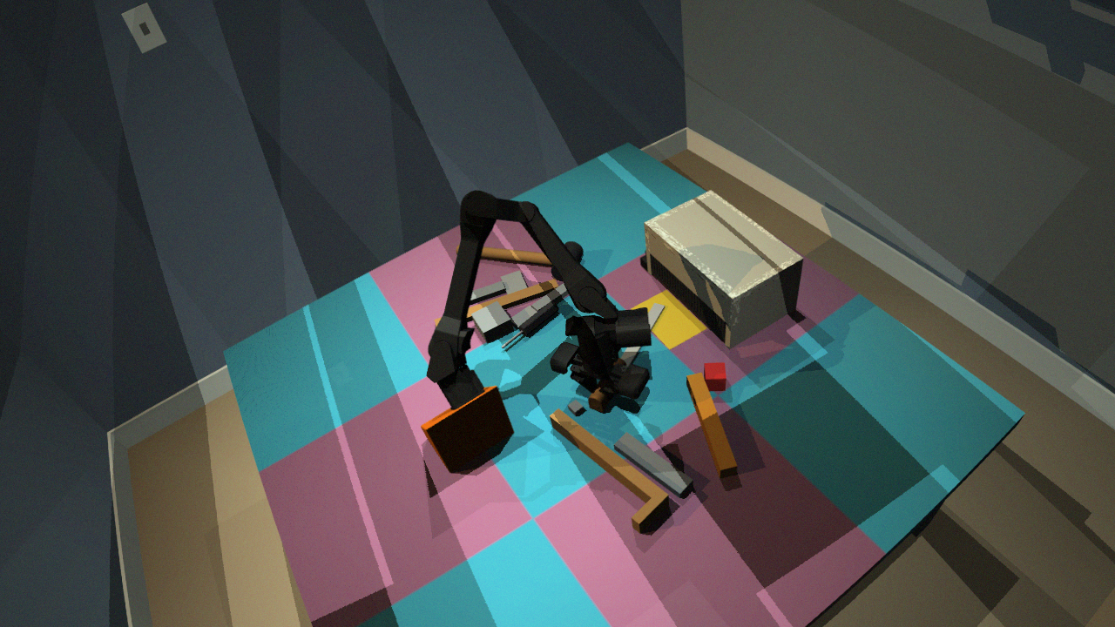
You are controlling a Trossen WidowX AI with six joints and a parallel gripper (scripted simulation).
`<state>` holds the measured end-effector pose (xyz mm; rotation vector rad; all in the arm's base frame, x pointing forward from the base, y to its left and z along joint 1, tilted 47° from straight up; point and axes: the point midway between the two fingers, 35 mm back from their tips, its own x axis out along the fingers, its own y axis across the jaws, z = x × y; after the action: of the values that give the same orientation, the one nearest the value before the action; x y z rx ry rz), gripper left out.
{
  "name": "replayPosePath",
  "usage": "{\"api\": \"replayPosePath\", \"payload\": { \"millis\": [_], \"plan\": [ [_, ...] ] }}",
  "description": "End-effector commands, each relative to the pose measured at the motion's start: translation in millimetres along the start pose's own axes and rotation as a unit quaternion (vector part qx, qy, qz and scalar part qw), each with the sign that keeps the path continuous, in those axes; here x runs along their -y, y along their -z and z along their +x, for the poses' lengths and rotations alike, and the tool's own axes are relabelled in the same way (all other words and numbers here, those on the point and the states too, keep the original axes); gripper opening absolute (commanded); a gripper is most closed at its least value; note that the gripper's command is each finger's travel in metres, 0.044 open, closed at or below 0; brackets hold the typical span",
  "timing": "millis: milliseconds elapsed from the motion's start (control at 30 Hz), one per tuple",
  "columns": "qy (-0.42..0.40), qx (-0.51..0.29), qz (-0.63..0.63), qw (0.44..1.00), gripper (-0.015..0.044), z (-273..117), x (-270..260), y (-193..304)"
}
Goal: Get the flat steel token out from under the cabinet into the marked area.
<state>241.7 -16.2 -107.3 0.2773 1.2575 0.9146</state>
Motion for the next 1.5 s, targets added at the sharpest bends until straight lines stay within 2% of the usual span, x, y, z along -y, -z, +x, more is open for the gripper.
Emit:
{"api": "replayPosePath", "payload": {
  "millis": [0, 700, 1467],
  "plan": [
    [0.002, 0.002, 0.001, 1.0, 0.0, -1.4, 4.7, 4.7],
    [0.002, 0.002, 0.004, 1.0, 0.0, -1.4, 17.1, 22.4],
    [0.002, 0.002, 0.094, 0.996, 0.0, -1.4, 17.6, 23.1]
  ]
}}
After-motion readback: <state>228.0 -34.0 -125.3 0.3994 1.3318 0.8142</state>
